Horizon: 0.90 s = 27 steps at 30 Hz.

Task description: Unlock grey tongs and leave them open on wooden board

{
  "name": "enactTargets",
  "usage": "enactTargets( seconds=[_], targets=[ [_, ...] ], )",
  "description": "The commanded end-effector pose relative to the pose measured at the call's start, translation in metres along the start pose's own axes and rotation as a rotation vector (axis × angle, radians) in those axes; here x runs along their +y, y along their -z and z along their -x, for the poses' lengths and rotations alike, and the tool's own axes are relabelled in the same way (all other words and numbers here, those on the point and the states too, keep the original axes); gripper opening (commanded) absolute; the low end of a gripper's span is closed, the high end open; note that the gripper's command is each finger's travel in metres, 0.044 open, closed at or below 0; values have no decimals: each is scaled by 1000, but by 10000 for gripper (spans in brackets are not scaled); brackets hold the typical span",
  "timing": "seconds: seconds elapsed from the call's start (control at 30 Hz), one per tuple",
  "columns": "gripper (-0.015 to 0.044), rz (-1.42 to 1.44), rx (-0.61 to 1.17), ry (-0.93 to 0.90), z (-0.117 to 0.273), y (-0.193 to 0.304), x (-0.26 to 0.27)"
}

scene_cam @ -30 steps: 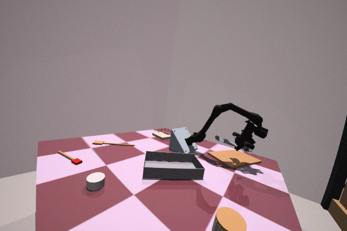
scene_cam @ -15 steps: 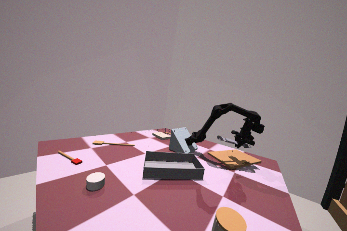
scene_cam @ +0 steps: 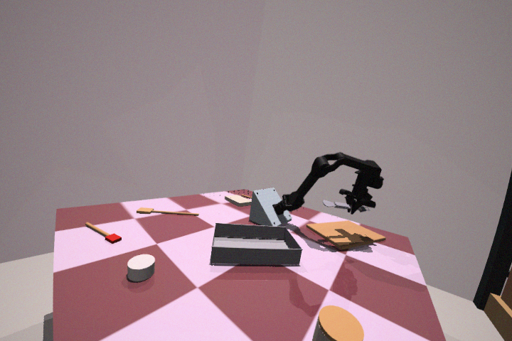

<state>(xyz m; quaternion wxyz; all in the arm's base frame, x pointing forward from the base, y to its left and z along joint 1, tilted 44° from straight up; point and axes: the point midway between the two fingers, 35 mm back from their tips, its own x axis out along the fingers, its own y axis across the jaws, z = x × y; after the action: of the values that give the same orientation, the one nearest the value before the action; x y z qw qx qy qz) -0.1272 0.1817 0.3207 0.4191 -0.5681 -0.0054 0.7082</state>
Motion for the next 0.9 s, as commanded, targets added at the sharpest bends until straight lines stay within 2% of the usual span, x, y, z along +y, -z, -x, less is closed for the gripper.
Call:
enactTargets(
  seconds=[0.0, 0.53, 0.87],
  targets=[
    [-150, 25, -27, 23, 5, -5, 8],
    [-150, 113, -162, 78, 29, -23, 37],
    [-150, 114, -169, 77, 30, -23, 38]
  ],
)
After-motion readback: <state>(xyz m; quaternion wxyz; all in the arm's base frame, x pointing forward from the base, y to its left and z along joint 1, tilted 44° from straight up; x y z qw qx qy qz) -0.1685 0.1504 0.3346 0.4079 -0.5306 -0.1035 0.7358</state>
